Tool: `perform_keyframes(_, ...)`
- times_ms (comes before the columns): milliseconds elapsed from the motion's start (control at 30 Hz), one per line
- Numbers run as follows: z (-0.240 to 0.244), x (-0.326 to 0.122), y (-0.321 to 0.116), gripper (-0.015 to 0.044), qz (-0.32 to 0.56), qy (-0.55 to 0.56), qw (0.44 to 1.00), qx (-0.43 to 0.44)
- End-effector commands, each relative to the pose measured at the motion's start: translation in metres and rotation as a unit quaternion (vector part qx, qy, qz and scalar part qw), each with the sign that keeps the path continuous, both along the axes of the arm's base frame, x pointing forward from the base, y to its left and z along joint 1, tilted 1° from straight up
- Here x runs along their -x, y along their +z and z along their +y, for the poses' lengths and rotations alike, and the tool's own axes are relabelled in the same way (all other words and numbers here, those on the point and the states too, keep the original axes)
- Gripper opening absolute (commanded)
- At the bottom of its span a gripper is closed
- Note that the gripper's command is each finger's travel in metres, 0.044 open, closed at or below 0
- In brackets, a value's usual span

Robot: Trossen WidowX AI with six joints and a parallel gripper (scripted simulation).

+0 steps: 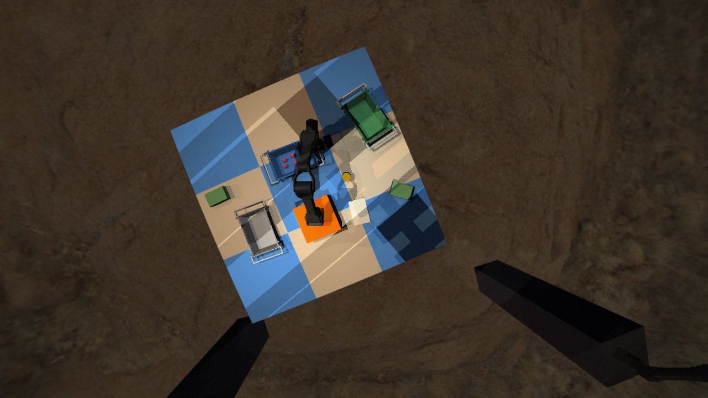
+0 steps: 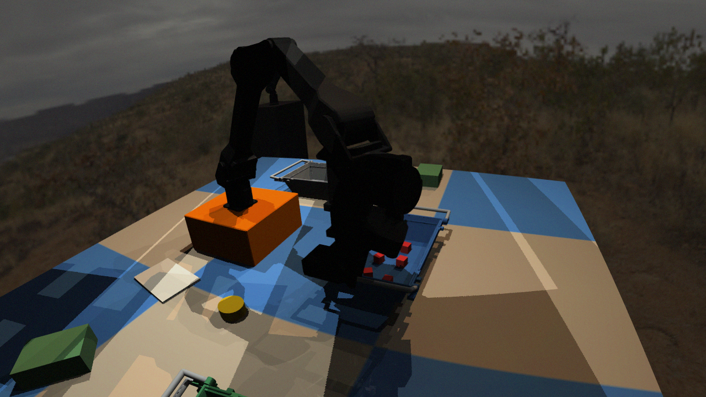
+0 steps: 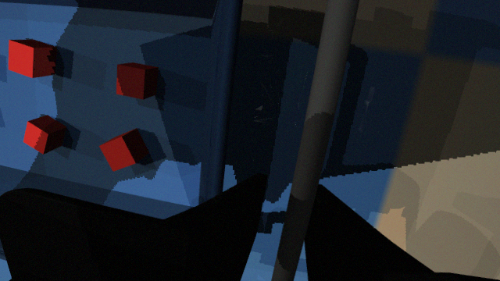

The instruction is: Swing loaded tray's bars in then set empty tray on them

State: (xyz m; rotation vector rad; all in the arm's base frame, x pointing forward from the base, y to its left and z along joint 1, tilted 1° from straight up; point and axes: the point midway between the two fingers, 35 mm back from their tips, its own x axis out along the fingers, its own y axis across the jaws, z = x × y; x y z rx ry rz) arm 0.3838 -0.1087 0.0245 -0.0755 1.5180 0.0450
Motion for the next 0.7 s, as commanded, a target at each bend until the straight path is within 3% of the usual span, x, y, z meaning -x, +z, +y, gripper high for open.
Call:
perform_keyframes(0,0.018,0.0,0.008,0.008,-0.001,0.005,1.0,-0.005)
perform_keyframes(667,0.065,0.003,-0.004,0.008,-0.001,0.005,1.0,-0.008)
